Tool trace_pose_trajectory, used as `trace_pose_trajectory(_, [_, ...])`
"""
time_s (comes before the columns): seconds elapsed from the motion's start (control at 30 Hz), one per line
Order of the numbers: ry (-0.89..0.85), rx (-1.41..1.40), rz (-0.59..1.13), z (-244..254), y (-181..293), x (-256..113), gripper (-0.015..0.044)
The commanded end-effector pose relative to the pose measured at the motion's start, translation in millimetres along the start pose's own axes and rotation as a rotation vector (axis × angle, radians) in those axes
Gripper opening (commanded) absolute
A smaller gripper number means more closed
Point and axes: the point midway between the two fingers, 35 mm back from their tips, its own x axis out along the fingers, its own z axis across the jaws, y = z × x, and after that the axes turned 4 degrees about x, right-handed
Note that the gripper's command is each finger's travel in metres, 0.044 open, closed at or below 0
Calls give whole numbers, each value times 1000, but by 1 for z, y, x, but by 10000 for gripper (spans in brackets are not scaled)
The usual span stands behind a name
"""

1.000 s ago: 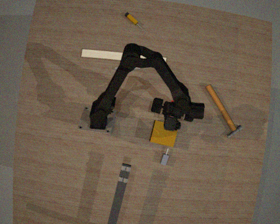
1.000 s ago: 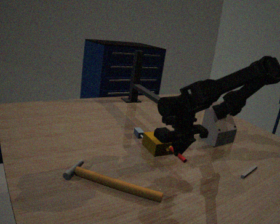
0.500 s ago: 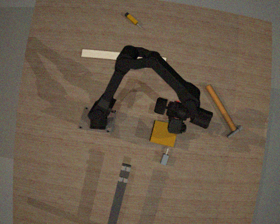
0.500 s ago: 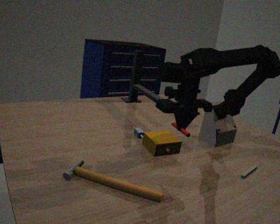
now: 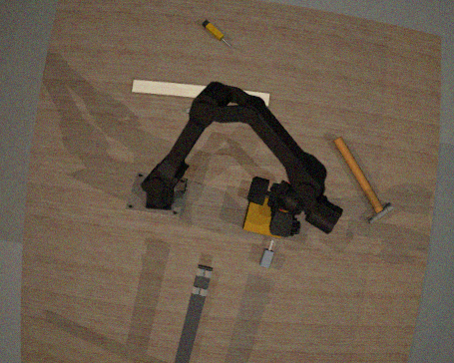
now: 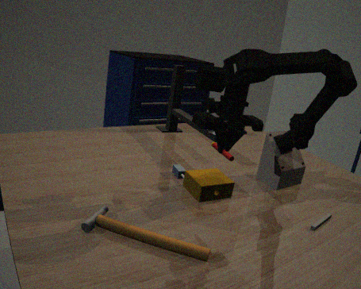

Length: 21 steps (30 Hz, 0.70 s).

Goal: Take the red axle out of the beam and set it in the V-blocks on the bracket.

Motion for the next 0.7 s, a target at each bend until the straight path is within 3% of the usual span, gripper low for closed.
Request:
trace_pose_trajectory(0.0, [-1, 8, -20, 1, -33, -2, 0])
trace_pose_trajectory(0.67, [2, 12, -61, -33, -176, -11, 0])
